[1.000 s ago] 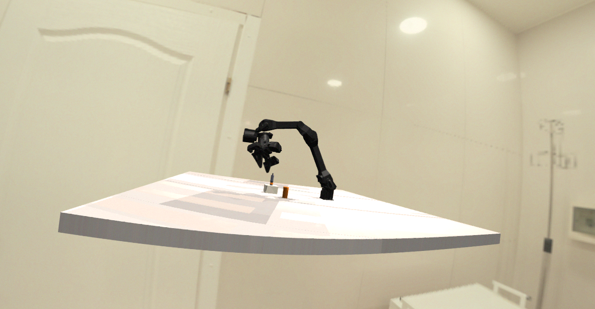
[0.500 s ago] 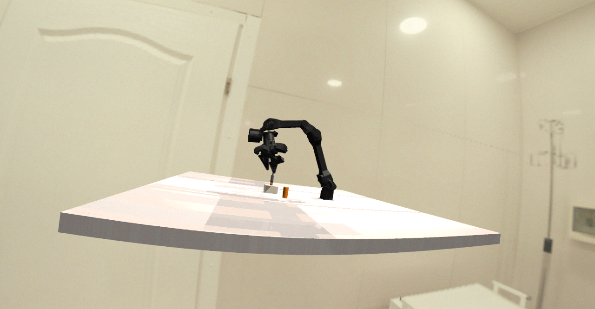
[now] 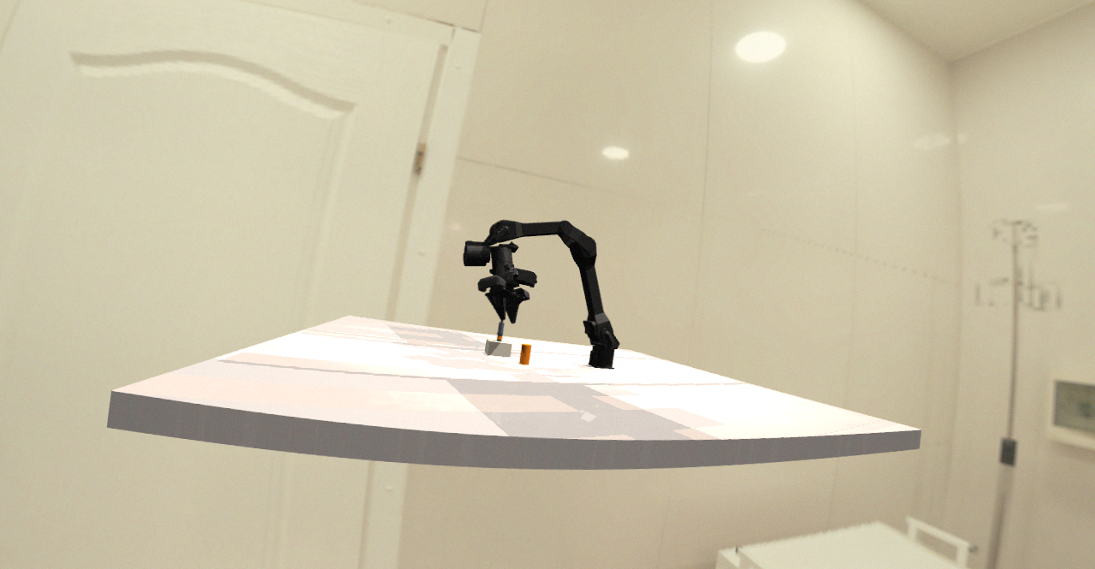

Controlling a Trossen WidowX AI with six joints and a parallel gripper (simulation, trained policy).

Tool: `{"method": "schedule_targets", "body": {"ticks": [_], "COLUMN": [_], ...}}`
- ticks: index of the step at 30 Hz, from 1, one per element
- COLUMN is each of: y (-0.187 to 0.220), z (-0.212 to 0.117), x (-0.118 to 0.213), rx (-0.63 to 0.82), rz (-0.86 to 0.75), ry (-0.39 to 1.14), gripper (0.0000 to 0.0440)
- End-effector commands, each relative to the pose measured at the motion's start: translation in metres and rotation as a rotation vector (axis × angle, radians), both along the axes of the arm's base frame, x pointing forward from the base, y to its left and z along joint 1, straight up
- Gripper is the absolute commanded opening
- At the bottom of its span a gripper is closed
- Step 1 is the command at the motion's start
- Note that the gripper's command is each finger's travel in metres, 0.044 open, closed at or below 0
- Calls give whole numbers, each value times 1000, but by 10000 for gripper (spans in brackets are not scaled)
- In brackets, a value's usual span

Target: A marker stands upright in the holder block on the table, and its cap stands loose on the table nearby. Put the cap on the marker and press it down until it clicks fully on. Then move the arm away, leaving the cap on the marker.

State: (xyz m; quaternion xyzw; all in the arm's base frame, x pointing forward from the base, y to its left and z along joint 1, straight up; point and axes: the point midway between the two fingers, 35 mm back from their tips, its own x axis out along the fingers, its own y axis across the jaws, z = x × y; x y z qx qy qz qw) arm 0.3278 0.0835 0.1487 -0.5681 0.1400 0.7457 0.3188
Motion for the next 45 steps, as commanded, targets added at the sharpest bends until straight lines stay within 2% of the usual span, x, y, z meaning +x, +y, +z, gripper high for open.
{"method": "schedule_targets", "body": {"ticks": [1,26,45], "y": [-2,-9,-6], "z": [-2,-39,-82], "x": [-6,-42,-59], "rx": [-24,-173,-249], "rz": [24,233,426], "ry": [2,26,27], "gripper": [265,252,217]}}
